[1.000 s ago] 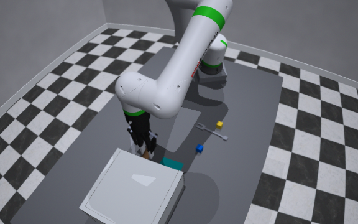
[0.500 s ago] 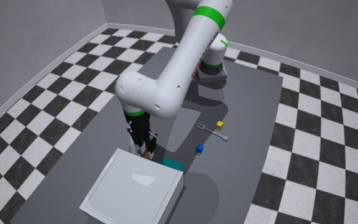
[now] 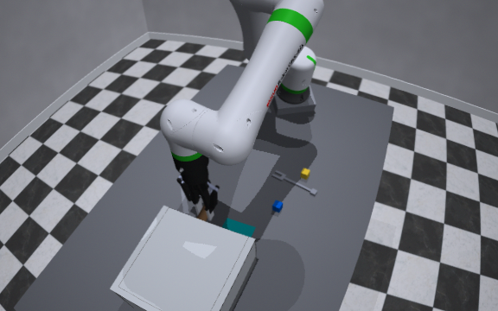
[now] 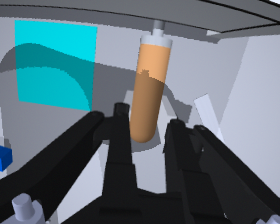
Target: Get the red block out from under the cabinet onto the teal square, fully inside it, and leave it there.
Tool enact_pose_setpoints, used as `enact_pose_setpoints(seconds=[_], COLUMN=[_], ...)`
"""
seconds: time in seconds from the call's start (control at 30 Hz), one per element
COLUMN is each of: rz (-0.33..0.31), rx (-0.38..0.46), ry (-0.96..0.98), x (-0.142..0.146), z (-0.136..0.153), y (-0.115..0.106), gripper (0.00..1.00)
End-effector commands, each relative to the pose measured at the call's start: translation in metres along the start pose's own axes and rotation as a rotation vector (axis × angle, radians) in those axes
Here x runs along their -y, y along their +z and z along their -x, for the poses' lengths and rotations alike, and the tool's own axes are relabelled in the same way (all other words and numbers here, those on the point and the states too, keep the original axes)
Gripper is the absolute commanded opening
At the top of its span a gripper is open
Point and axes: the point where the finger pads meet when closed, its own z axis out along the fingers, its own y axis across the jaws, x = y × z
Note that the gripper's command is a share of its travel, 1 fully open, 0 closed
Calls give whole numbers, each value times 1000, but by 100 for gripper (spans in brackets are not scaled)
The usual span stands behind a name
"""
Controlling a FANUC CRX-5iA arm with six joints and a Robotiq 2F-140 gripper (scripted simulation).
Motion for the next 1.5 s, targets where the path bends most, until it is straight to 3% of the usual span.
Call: enact_pose_setpoints(seconds=[0.0,0.6,1.07,1.47], rz=[0,0,0,0], rx=[0,0,0,0], ry=[0,0,-1,-1], x=[0,27,65,73], z=[0,0,0,0], y=[0,0,0,0], gripper=[0,0,0,0])
